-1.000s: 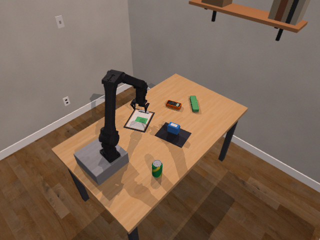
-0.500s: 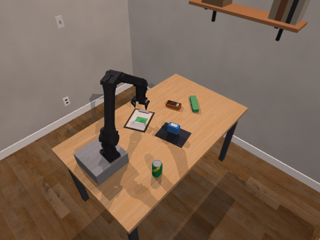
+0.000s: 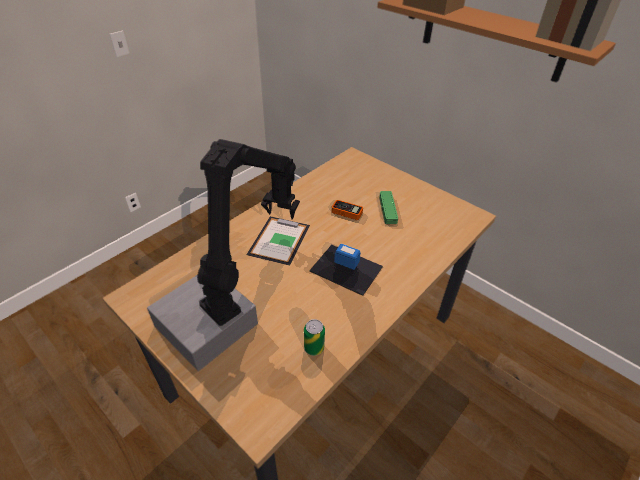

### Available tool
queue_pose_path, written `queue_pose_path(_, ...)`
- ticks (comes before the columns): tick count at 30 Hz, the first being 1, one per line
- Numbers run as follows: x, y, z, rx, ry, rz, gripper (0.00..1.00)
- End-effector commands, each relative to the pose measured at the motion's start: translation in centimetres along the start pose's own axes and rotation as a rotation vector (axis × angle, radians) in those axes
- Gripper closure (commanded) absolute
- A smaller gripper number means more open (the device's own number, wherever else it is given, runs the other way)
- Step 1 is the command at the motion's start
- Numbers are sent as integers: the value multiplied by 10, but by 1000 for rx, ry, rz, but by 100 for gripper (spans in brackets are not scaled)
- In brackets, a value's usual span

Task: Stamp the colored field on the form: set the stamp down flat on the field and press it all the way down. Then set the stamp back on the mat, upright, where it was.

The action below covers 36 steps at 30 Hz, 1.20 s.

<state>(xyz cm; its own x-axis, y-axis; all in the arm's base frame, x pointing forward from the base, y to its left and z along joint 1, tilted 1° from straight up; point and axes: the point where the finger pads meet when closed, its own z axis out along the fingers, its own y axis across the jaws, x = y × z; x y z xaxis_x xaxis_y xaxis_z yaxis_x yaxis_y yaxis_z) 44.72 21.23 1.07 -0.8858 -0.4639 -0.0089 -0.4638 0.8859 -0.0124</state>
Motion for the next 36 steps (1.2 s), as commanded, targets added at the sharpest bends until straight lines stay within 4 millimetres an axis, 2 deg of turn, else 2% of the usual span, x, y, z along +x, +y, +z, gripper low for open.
queue_pose_path(1, -8, -4, -6, -2, -15, 2, 0)
queue_pose_path(18, -8, -4, -6, -2, -15, 3, 0)
queue_pose_path(20, -10, -4, -10, -2, -20, 26, 0)
queue_pose_path(22, -20, -5, -25, -2, -51, 53, 0)
queue_pose_path(24, -20, -5, -25, -2, -51, 53, 0)
queue_pose_path(28, -24, -5, -40, -5, -66, 186, 0)
queue_pose_path(36, -25, -3, -79, -18, -45, 612, 0)
